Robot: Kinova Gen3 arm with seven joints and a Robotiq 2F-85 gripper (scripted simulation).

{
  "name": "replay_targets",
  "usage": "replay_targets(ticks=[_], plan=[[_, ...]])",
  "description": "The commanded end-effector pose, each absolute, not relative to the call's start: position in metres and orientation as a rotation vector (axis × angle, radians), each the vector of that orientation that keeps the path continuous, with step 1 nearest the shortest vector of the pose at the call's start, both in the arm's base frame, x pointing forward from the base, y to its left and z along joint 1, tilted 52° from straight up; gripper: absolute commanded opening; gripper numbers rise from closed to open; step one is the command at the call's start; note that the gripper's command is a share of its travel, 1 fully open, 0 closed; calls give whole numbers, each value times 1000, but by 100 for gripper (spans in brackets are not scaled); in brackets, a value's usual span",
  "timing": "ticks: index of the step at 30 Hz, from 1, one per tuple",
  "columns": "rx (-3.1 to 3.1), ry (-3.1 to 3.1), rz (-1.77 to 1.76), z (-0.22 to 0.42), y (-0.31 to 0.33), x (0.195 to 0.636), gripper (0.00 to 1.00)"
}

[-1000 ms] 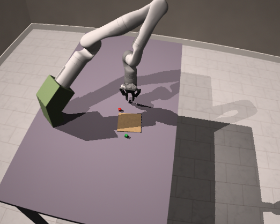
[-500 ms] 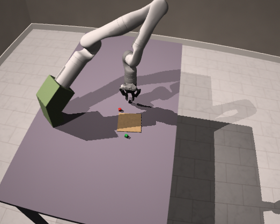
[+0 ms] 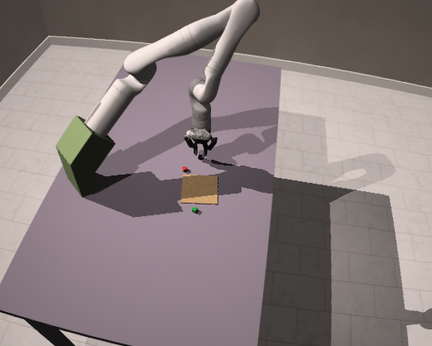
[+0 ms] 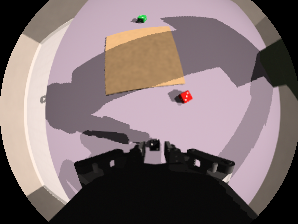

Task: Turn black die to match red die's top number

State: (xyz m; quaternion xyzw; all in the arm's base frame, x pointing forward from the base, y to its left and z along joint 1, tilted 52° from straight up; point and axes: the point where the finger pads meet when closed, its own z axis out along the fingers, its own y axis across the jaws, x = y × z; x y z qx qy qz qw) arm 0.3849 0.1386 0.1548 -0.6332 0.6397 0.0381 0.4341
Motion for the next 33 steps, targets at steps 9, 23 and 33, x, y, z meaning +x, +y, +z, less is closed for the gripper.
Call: replay_targets(ticks=[9, 23, 33], plan=[[-1576, 1594, 94, 155, 138, 385, 31], [-1576, 1594, 94, 150, 143, 389, 31], [-1576, 1594, 94, 143, 149, 394, 31]])
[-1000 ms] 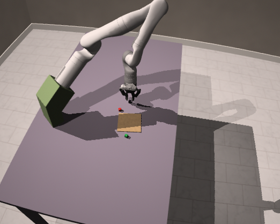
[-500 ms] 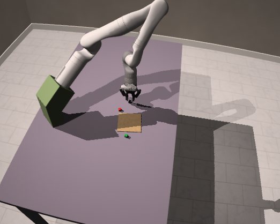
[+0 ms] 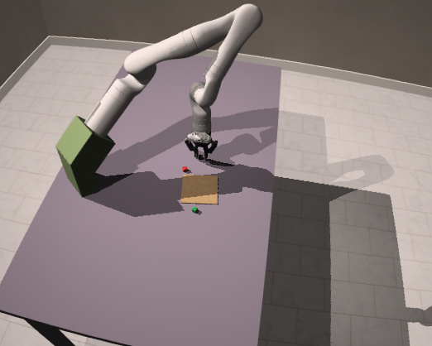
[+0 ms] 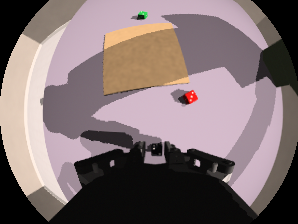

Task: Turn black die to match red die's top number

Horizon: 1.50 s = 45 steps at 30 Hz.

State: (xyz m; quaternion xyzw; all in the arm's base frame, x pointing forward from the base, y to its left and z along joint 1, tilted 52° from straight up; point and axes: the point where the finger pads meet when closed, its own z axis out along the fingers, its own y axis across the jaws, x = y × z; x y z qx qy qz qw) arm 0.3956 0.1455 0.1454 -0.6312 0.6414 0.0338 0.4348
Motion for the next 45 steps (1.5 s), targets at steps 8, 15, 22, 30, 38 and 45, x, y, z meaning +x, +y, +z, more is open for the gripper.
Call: replay_targets(ticks=[8, 15, 22, 30, 38, 45], plan=[[-1576, 1594, 94, 143, 150, 395, 31], [-1576, 1594, 94, 143, 150, 395, 31], [-1576, 1594, 94, 143, 150, 395, 31], [-1576, 1594, 94, 143, 150, 395, 31], [-1576, 1594, 94, 143, 150, 395, 31], [-1576, 1594, 94, 143, 150, 395, 11]])
